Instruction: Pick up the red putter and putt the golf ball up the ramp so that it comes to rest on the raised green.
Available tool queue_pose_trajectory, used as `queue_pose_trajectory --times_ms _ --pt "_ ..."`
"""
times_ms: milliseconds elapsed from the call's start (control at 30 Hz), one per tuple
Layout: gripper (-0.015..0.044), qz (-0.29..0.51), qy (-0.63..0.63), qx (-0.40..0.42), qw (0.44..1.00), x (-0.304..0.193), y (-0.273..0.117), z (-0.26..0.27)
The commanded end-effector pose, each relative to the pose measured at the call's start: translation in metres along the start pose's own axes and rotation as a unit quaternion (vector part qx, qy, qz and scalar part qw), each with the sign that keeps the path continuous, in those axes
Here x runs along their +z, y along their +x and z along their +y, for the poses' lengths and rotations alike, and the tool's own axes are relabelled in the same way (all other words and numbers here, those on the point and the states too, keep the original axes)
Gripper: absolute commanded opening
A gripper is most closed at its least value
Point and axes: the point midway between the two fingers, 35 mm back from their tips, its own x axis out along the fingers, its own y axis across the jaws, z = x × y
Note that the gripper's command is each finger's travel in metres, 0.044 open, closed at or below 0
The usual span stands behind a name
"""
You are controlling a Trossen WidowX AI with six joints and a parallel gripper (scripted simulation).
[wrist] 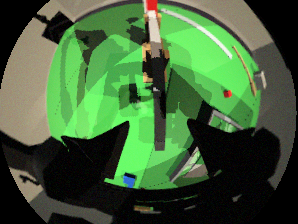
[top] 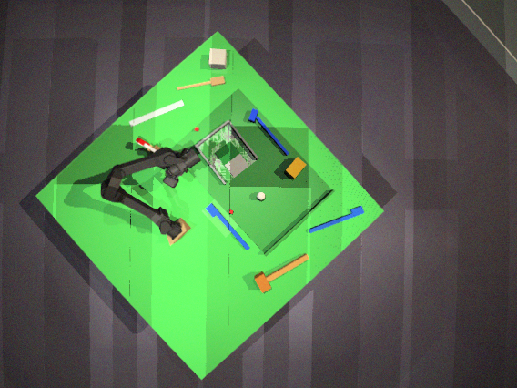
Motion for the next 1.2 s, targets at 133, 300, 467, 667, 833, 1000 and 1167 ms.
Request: queue_pose_trajectory --times_ms 133,300,467,667,833,1000,1167 --pt "0.044 -0.002 0.001 0.0 1.0 -0.002 0.009 0.0" --pt "0.044 -0.002 0.001 0.0 1.0 -0.004 0.017 0.0" --pt "0.044 -0.003 0.001 0.0 1.0 -0.005 0.024 0.0" --pt "0.0309 0.0 -0.001 -0.001 1.0 -0.005 0.02 -0.001" --pt "0.0177 0.0 -0.001 -0.001 1.0 -0.005 0.02 -0.001" --pt "0.0046 0.0 -0.001 -0.001 1.0 -0.005 0.02 -0.001" --pt "0.0013 0.0 -0.001 -0.001 1.0 -0.005 0.02 -0.001"
